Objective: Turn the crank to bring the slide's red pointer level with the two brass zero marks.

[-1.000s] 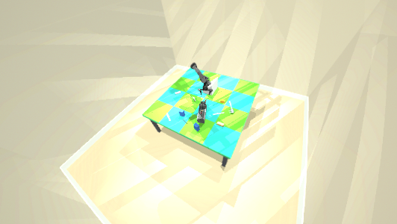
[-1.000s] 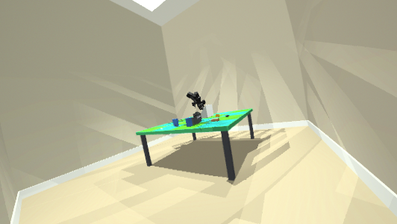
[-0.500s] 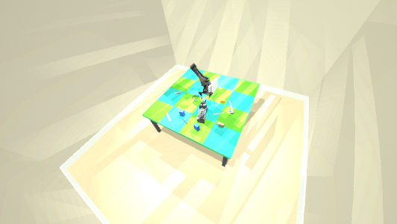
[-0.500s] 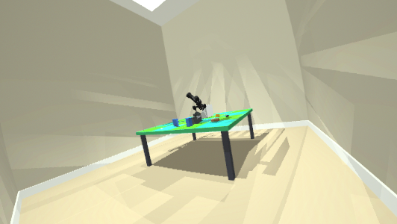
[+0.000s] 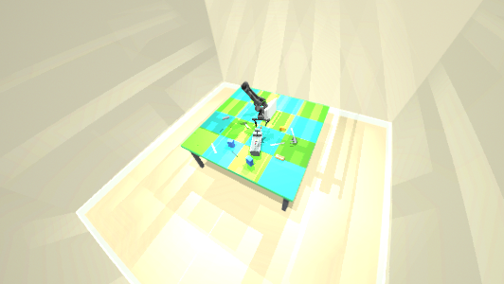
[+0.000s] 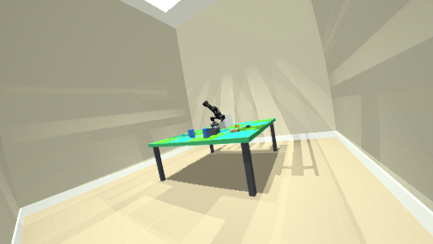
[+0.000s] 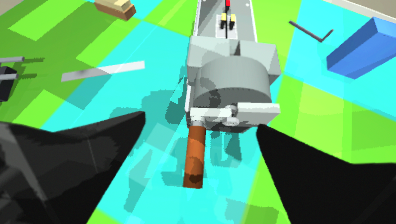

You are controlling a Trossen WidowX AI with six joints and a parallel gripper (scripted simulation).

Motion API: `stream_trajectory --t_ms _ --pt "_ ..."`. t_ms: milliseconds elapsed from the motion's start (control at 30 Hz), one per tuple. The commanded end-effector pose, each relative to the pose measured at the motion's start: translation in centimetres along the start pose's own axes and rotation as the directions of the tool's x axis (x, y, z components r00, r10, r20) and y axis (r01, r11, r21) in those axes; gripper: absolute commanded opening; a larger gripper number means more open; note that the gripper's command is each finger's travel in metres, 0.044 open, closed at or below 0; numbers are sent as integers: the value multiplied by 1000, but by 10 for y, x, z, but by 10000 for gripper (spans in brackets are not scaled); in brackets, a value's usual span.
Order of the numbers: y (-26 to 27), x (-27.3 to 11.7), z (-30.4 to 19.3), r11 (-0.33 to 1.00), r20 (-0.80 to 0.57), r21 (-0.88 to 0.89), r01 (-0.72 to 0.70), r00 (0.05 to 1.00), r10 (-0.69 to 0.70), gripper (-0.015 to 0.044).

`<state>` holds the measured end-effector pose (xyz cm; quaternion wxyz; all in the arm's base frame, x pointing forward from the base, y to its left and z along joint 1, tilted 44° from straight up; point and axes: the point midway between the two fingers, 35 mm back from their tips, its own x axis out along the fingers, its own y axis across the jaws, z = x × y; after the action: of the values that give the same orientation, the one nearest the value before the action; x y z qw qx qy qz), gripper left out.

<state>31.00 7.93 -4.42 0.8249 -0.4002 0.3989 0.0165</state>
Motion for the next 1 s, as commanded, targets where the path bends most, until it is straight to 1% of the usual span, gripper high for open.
stream_trajectory --t_ms 0,800,967 --pt "3 6 -10 1000 -13 -16 -8 1000 8 440" --pt "2 27 -37 1000 -12 -18 -5 1000 5 440" --pt "2 27 -37 1000 -12 -18 -5 1000 5 309"
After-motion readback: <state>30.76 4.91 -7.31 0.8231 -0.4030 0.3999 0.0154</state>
